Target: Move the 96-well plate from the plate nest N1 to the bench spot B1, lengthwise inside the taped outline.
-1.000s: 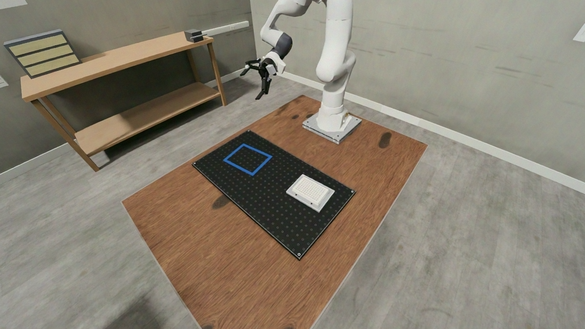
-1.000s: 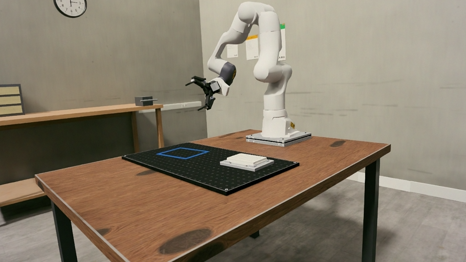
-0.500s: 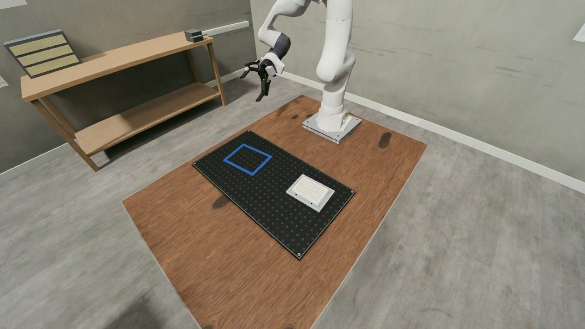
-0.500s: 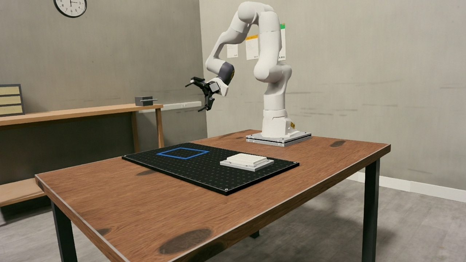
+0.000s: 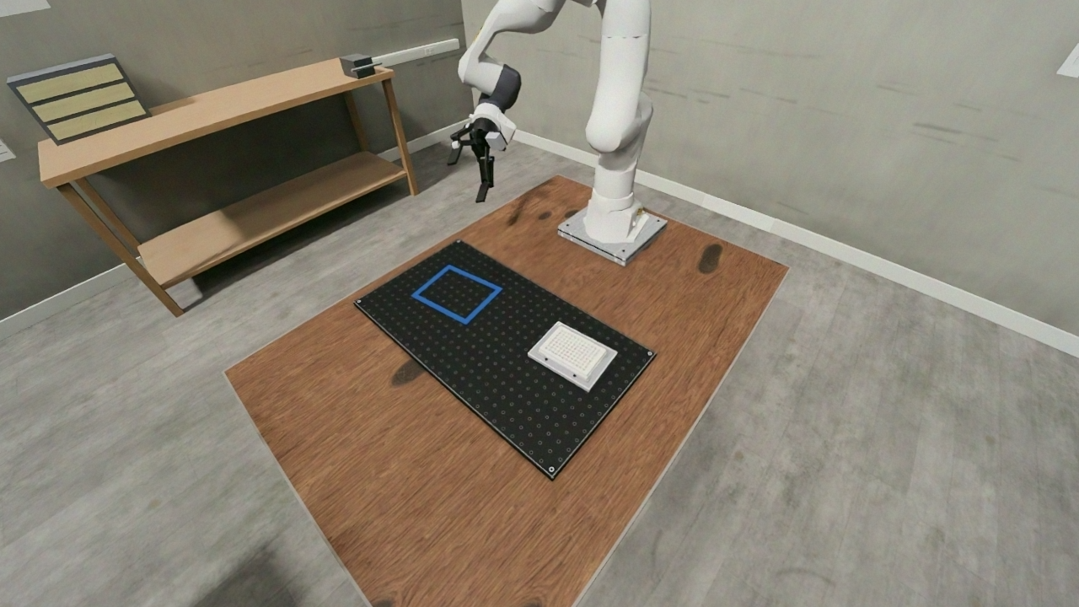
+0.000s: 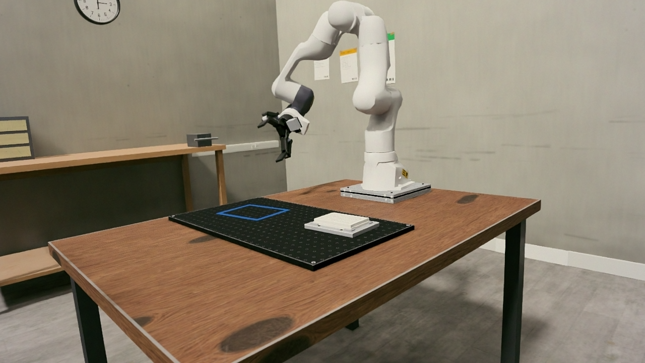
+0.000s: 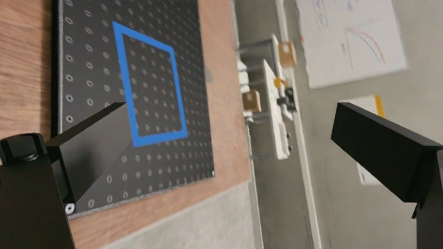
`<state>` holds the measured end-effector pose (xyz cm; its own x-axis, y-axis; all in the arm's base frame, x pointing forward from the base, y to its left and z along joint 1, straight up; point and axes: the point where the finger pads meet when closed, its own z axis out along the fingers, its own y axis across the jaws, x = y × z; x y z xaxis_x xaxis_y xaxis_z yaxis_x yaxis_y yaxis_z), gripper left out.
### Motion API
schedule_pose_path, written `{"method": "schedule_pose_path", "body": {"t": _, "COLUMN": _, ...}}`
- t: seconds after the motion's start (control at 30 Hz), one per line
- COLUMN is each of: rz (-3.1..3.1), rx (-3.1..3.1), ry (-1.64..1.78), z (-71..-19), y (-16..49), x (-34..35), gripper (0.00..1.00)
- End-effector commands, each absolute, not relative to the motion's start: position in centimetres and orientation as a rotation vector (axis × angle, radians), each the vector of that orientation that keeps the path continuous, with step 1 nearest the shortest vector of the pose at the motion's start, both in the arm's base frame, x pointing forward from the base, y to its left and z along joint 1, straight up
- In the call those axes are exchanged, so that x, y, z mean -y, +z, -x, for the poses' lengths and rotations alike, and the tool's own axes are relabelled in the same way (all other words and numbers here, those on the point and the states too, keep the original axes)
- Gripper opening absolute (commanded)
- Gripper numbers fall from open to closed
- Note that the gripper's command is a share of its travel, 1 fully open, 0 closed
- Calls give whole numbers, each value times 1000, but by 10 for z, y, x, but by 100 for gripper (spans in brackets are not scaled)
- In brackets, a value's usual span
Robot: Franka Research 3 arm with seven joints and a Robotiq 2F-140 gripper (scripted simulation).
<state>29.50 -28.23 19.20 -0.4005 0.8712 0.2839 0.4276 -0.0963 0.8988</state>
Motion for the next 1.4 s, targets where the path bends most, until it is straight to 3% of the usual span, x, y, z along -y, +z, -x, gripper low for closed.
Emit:
{"method": "schedule_pose_path", "body": {"t": 0.0, "rz": -1362, "rx": -1893, "ry": 1469, "z": -300, "y": 180, "x": 270, "gripper": 100}}
{"method": "schedule_pose_path", "body": {"t": 1.37, "rz": -401, "rx": -2874, "ry": 1158, "z": -349, "y": 98, "x": 123, "gripper": 100}}
